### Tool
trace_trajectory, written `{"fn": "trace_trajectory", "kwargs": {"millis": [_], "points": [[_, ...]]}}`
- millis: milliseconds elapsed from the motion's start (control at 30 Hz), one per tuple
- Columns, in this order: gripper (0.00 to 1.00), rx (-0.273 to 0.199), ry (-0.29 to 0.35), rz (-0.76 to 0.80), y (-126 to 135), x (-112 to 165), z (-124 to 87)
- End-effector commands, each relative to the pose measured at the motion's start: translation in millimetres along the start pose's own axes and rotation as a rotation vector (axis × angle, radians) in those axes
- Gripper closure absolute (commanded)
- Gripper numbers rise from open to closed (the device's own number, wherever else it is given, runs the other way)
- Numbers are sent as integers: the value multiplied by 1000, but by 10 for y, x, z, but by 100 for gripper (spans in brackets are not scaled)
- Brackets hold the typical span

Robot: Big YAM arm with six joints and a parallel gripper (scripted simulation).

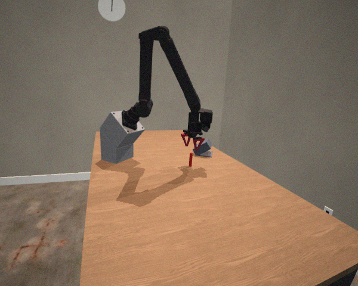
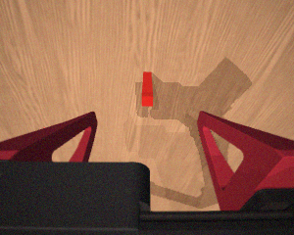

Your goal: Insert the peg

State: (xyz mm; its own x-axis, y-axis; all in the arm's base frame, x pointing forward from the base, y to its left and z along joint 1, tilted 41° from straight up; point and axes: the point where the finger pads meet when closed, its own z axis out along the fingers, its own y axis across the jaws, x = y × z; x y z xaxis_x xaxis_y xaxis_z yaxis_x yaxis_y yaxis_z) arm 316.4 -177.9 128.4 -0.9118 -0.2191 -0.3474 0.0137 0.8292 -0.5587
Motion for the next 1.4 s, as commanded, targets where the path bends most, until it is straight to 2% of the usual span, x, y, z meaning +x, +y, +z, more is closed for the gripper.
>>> {"fn": "trace_trajectory", "kwargs": {"millis": [0, 1300, 1333, 1367], "points": [[0, 2, 2, 26, -31, -4, 83], [0, 2, -5, 18, -7, -2, 452], [11, 7, -10, 29, -19, -32, 398], [11, 7, -10, 29, -19, -32, 398]]}}
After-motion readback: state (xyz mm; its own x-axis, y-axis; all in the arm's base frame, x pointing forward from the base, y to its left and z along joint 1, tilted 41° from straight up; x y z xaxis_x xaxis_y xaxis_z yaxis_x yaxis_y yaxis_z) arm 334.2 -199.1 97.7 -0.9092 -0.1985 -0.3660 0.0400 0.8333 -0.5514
